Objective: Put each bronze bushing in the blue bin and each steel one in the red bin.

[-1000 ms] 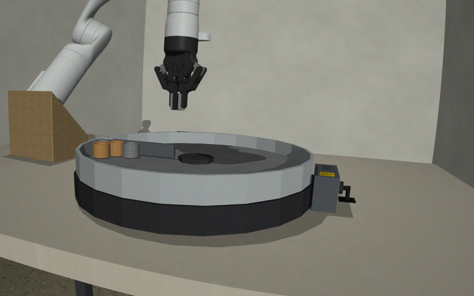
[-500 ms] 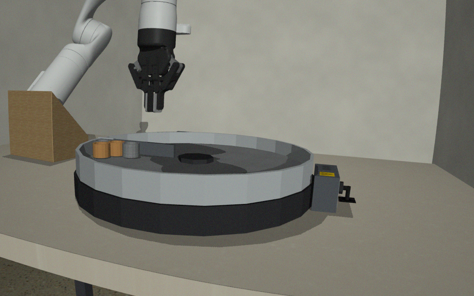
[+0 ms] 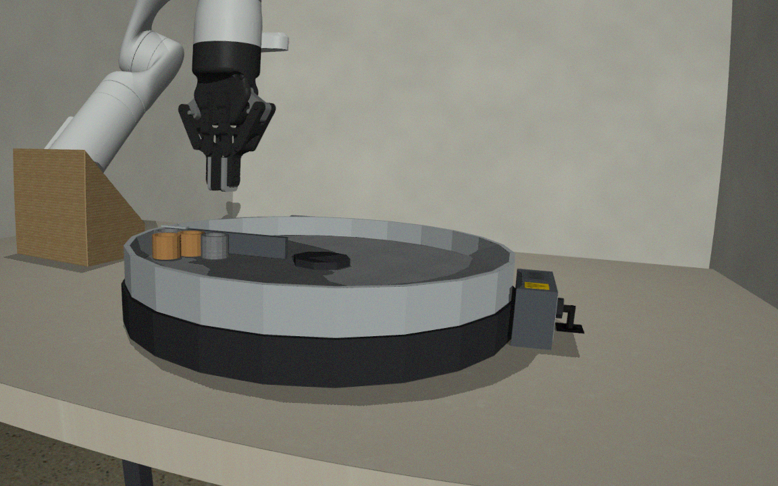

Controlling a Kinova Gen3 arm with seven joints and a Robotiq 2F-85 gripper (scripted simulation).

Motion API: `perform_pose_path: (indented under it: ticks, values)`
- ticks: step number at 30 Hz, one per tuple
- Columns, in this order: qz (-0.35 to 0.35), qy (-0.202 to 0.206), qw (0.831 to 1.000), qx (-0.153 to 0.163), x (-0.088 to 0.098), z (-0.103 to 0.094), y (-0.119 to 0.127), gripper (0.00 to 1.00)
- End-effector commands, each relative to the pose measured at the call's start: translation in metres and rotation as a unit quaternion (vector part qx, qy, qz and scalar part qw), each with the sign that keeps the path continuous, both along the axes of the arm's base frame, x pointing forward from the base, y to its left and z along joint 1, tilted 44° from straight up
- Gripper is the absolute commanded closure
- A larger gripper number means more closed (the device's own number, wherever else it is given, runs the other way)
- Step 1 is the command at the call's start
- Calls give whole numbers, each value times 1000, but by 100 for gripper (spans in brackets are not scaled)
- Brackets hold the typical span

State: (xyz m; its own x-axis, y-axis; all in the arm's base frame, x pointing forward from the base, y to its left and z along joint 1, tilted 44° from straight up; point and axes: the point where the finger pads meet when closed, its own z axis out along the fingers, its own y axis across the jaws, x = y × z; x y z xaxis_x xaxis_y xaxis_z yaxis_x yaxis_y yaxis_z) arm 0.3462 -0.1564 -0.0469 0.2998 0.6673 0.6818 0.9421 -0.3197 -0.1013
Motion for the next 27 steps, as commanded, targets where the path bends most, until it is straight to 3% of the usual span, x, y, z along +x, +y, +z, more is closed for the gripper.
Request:
perform_pose_path:
  ticks: [1,27]
  values:
    - [-1,0,1000,1,0,-1,0,86]
    - [-1,0,1000,1,6,-33,29,86]
